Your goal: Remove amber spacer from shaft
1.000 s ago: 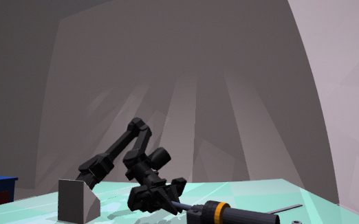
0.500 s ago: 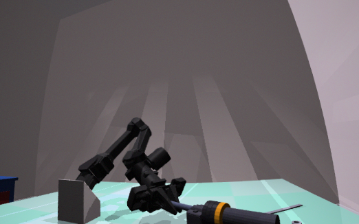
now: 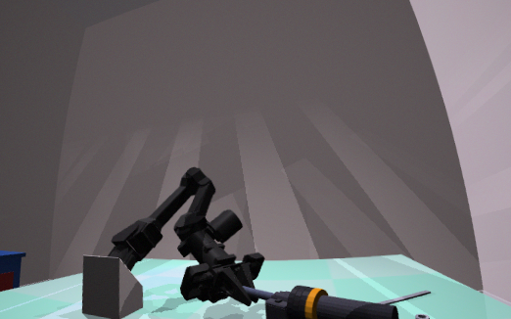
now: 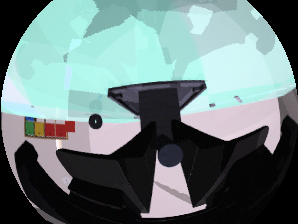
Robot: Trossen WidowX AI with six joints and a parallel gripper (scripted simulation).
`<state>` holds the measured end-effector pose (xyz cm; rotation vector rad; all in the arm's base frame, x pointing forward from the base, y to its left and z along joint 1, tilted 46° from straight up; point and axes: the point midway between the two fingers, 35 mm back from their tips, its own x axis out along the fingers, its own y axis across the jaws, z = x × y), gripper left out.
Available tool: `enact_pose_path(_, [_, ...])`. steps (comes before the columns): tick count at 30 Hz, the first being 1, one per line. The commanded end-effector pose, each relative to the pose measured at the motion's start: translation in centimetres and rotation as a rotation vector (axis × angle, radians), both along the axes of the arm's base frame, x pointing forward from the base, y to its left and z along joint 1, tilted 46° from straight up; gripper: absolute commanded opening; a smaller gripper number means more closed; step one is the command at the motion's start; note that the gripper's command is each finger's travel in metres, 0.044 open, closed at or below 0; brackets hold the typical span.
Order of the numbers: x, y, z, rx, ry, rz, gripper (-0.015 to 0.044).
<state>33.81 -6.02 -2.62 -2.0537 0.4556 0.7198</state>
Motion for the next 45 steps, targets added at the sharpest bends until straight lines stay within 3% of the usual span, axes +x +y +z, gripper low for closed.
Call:
enact_pose_path(1, [-0.14, 0.03, -0.02, 0.004, 0.001, -0.004, 0.0000])
enact_pose_path(45, [-0.57, 0.28, 0.16, 0.005, 0.001, -0.004, 0.0000])
